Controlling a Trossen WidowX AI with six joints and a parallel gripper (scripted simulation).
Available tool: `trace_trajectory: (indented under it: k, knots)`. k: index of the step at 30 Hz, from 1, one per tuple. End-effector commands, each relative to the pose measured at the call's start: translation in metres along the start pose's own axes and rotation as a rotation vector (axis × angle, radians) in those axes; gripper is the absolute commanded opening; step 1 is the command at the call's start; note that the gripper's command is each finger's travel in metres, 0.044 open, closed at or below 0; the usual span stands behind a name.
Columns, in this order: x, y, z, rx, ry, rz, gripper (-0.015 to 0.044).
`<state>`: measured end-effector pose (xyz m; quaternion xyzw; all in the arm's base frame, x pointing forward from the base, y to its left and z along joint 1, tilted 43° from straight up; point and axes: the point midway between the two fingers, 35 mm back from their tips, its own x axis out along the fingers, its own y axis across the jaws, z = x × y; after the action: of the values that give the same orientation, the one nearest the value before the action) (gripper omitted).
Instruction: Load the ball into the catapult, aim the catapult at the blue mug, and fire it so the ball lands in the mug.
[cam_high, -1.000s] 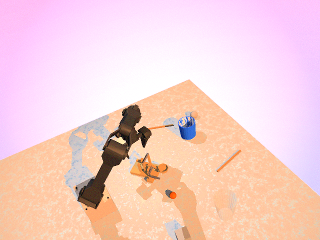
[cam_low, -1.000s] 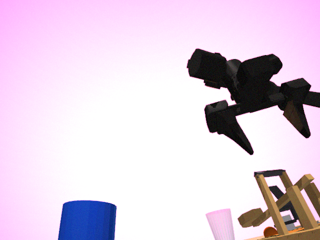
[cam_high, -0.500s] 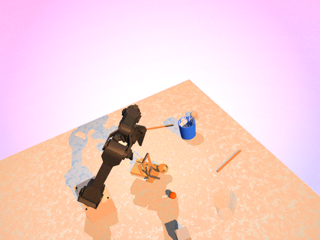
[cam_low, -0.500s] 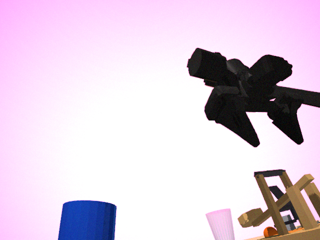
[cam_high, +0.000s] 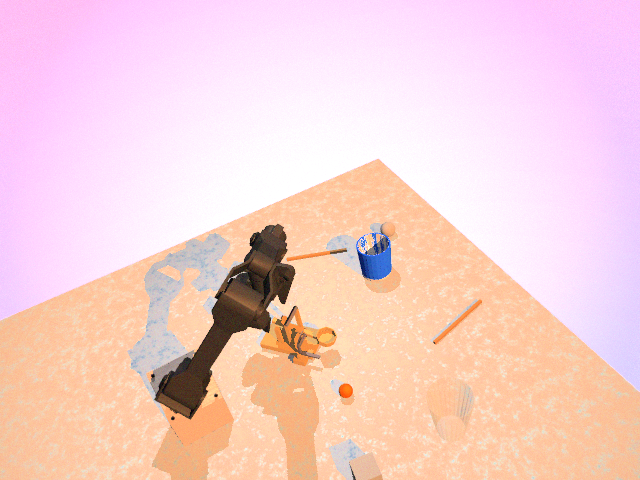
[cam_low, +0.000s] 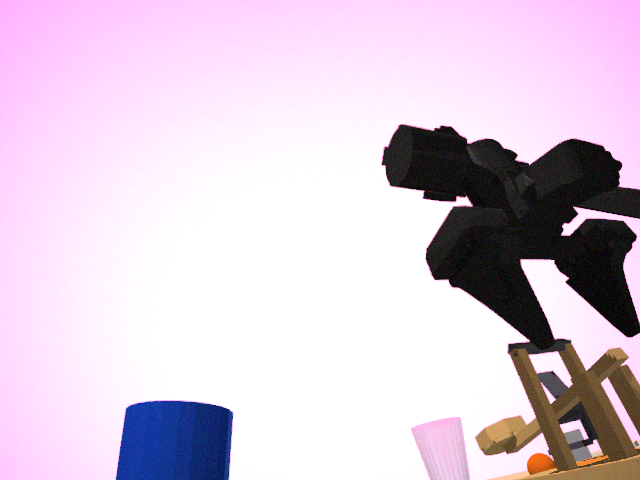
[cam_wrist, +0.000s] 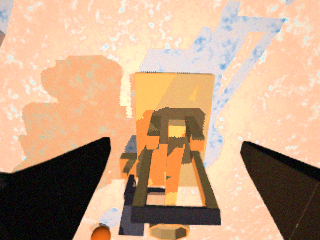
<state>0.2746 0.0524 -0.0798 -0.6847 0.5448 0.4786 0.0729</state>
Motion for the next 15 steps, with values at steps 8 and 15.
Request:
trace_trajectory:
  k: [8,15]
  knots:
    - [0.017,-0.001,0.0,-0.007,0.005,-0.004,0.044]
    - [0.029,-0.002,-0.001,-0.007,0.005,-0.004,0.044]
